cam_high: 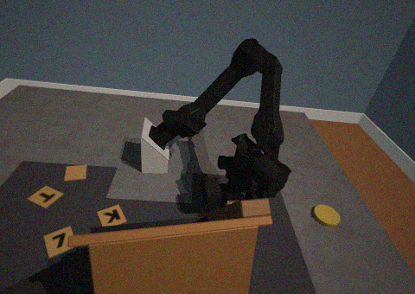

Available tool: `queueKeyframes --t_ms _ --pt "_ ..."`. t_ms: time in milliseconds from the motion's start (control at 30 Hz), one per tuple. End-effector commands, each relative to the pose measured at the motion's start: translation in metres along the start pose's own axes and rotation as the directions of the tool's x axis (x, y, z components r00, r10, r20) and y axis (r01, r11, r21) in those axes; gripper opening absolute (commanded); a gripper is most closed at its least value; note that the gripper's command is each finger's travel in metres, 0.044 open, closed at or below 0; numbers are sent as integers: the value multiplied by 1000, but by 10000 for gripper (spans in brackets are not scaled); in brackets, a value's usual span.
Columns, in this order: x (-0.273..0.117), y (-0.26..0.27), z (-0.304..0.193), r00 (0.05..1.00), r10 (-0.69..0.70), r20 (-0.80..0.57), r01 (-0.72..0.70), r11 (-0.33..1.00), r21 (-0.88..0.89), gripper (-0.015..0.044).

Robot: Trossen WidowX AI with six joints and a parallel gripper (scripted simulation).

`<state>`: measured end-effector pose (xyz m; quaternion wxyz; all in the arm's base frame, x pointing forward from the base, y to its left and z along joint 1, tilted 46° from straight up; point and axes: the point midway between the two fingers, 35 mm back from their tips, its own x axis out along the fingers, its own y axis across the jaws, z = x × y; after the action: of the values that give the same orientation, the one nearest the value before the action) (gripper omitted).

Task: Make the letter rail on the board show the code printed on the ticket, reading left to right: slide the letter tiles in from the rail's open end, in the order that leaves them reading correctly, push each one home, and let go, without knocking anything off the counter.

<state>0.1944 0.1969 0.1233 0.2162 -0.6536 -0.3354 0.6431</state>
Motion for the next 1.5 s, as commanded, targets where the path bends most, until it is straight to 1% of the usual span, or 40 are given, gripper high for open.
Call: queueKeyframes --t_ms 0,1033,1467 --pt "-3 0 0 1000 -5 0 5 1000 -5 0" --pt "-21 7 2 1000 -3 0 3 1000 -5 0" --pt "-33 14 -14 996 37 -84 -27 992 121 0"
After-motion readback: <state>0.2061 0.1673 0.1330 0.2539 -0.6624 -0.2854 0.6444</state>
